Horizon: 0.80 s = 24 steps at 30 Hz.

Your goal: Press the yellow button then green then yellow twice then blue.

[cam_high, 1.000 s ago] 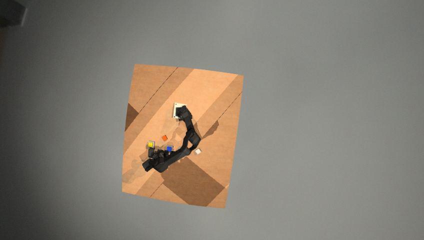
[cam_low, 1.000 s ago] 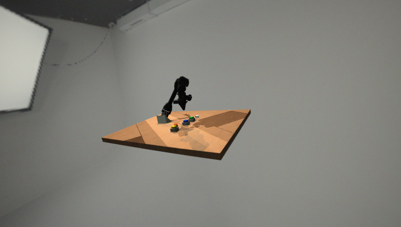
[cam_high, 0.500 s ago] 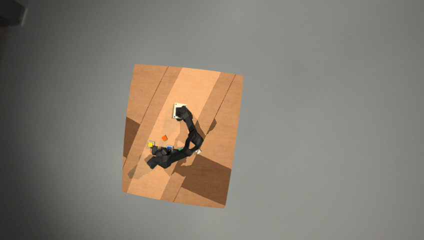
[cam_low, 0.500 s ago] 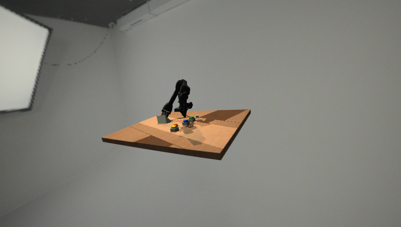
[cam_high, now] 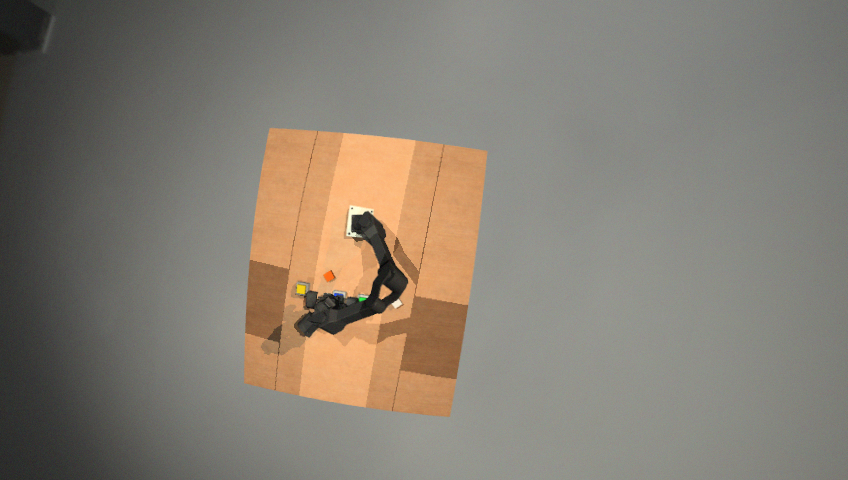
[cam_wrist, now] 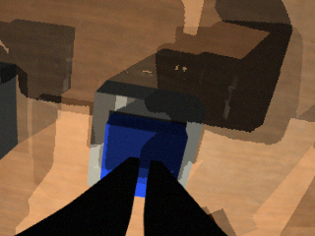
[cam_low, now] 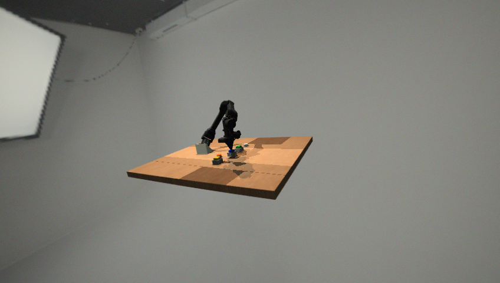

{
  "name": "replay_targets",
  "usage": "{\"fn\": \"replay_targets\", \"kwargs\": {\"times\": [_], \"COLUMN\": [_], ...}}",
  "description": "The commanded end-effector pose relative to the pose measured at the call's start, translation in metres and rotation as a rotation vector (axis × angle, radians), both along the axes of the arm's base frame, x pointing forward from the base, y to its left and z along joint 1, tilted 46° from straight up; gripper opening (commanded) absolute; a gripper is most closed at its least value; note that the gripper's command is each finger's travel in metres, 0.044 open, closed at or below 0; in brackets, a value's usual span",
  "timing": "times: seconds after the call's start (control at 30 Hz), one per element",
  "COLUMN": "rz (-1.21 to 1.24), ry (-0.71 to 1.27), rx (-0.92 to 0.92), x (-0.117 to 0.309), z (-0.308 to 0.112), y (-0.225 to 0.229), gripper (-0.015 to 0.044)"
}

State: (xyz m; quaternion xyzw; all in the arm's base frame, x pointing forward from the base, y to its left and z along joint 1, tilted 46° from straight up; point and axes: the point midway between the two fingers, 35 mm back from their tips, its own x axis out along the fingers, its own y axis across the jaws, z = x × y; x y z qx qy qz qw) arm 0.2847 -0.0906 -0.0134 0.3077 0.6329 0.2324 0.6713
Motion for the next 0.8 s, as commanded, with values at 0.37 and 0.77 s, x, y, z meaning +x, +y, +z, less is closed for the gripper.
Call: {"fn": "replay_targets", "kwargs": {"times": [0.37,0.77], "rz": [-0.002,0.0], "ry": [0.003,0.0], "rx": [0.007,0.002], "x": [0.0002,0.0], "z": [-0.0071,-0.005], "y": [0.0086,0.0054], "gripper": [0.002,0.002]}}
